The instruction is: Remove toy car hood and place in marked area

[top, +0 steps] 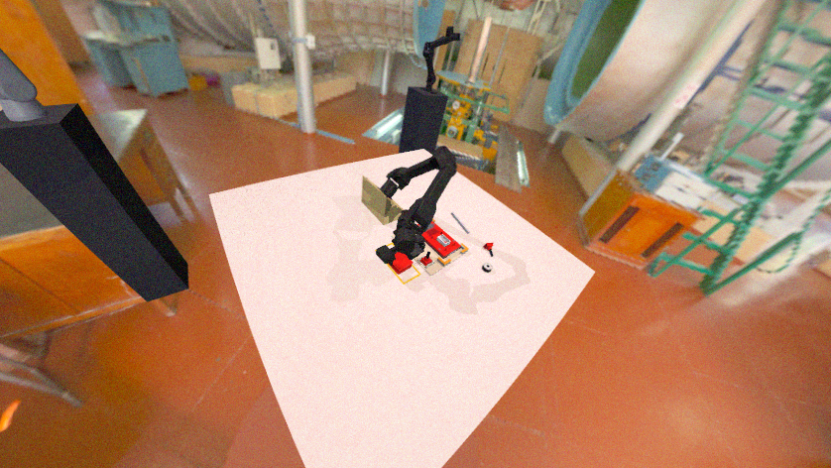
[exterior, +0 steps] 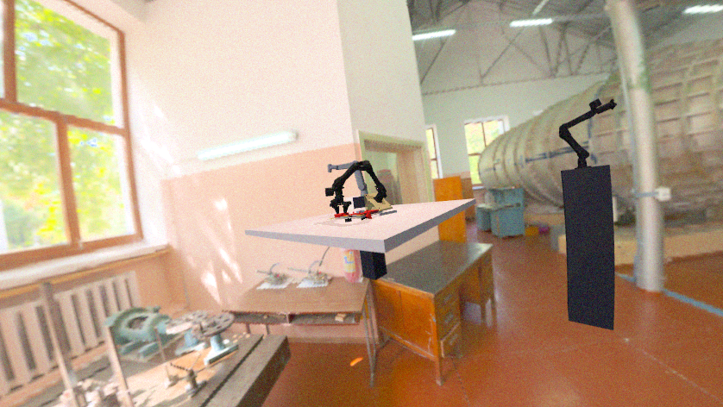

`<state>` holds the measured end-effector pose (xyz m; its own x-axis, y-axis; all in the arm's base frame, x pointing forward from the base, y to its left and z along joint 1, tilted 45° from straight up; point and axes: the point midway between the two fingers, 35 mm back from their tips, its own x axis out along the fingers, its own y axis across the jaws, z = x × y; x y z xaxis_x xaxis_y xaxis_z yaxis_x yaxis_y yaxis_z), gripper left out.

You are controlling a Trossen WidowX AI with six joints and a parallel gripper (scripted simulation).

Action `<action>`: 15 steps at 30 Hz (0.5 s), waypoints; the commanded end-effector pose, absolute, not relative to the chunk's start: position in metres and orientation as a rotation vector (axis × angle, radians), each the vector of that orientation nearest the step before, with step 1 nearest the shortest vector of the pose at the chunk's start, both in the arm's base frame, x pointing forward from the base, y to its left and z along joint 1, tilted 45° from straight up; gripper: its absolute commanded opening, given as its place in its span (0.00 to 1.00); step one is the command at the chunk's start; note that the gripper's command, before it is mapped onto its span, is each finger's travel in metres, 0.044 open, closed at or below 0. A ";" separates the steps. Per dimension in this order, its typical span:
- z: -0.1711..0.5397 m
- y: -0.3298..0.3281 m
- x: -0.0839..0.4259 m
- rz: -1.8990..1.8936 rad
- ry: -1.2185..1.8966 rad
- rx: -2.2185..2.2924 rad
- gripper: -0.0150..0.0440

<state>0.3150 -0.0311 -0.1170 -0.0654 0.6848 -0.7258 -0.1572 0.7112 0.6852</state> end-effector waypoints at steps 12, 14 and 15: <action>-0.065 -0.082 0.320 0.736 1.489 0.460 1.00; -0.065 -0.082 0.320 0.736 1.489 0.460 1.00; -0.065 -0.082 0.320 0.736 1.489 0.460 1.00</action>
<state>0.3201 -0.0794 -0.0696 -0.0591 0.6888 -0.7225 -0.1474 0.7098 0.6888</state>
